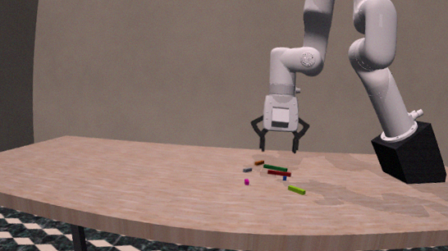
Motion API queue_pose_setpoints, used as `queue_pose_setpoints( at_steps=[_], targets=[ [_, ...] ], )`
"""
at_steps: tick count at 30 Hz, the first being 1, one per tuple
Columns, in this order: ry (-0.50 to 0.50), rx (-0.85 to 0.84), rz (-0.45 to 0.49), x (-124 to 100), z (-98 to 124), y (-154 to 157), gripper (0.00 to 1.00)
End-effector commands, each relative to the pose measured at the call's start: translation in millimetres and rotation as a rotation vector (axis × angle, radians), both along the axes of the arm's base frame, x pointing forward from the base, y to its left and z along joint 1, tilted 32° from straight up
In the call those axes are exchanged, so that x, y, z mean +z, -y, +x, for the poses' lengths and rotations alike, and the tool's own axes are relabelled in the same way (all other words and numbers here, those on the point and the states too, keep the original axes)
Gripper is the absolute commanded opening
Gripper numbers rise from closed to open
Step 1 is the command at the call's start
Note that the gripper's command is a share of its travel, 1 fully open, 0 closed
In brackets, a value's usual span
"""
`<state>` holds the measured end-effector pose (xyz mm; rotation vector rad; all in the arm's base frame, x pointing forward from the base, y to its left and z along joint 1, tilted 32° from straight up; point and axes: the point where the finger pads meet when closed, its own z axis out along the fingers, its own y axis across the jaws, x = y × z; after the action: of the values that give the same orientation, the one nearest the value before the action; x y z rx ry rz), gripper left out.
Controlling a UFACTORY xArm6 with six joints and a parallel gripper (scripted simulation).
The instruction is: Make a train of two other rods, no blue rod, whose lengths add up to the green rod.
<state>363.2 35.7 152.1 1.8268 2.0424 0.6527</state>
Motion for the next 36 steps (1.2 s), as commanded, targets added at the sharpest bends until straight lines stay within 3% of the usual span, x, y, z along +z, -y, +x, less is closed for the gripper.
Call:
queue_pose_setpoints(
  at_steps=[1, 25, 36],
  targets=[
    [0.003, 0.000, 0.000, 1.0, 0.7, 0.0, 1.00],
    [0.001, -0.012, 0.007, 1.0, 0.7, 0.2, 1.00],
    [-0.036, -0.261, 0.161, 0.6, 1.6, 5.2, 1.00]
  ],
)
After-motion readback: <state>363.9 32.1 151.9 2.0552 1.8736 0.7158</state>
